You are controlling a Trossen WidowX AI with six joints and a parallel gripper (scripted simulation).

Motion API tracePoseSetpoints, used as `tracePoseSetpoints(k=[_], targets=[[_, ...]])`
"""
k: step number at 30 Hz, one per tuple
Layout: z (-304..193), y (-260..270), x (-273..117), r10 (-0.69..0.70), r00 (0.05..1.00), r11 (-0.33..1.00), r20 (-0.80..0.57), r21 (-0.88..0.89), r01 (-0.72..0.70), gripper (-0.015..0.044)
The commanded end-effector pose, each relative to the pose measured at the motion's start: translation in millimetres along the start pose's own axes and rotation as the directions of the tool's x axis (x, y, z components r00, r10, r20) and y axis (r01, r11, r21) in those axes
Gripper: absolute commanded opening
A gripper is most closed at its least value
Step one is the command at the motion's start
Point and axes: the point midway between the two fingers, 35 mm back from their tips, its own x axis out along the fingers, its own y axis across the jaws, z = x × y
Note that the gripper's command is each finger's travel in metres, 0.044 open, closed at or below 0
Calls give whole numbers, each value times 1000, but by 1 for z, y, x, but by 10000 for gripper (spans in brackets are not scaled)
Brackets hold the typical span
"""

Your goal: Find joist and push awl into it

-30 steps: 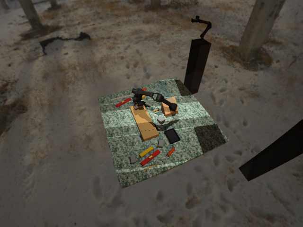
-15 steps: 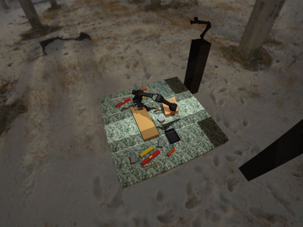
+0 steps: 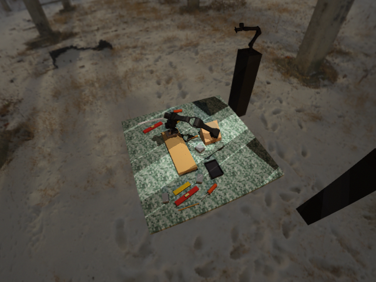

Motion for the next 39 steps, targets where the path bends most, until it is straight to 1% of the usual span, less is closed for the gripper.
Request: tracePoseSetpoints(k=[1, 39], targets=[[0, 10, 1, 7, 1000, 1000, -2, 4, -7, 0], [0, 78, 2, 11, 1000, 1000, -3, 6, -11, 0]])
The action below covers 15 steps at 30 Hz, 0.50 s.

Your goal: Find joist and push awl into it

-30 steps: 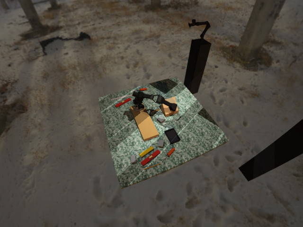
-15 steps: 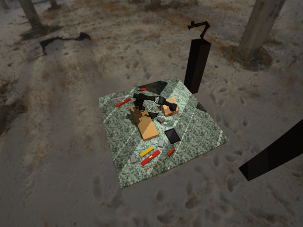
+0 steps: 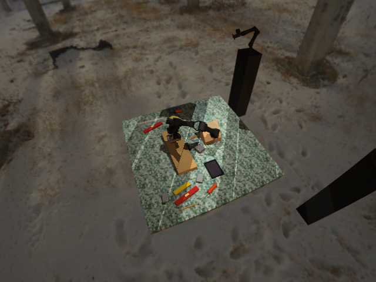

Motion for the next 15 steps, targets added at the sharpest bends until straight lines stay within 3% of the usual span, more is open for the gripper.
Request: tracePoseSetpoints(k=[1, 15], targets=[[-1, 10, 1, 6, 1000, 1000, -2, 3, -6, 0], [-1, 35, 1, 7, 1000, 1000, -2, 4, -7, 0]])
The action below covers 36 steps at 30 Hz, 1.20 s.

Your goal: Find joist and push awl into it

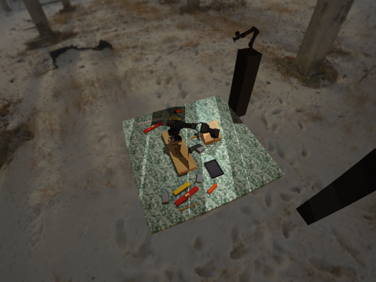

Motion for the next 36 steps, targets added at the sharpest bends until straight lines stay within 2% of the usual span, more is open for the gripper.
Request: tracePoseSetpoints(k=[1, 36], targets=[[-1, 10, 1, 6, 1000, 1000, -2, 3, -6, 0], [-1, 73, 1, 9, 1000, 1000, -2, 4, -9, 0]])
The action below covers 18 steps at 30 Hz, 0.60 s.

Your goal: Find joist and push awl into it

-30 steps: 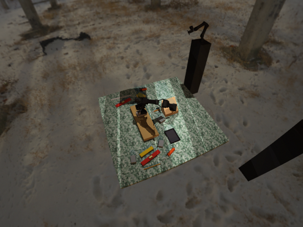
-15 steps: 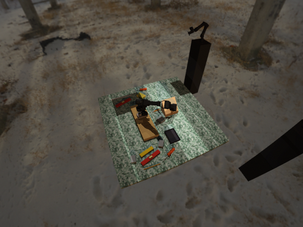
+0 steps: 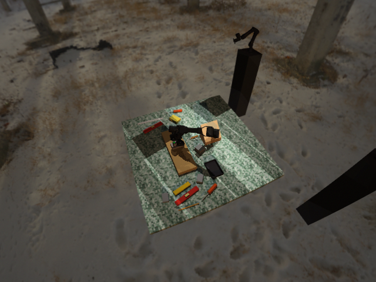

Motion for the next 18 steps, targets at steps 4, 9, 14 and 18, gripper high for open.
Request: tracePoseSetpoints(k=[4, 9, 14, 18], targets=[[-2, 15, 1, 6, 1000, 1000, -2, 2, -6, 0], [-1, 24, 1, 6, 1000, 1000, -2, 3, -6, 0], [-1, 33, 1, 6, 1000, 1000, -2, 3, -6, 0], [-1, 40, 1, 7, 1000, 1000, -2, 3, -7, 0]])
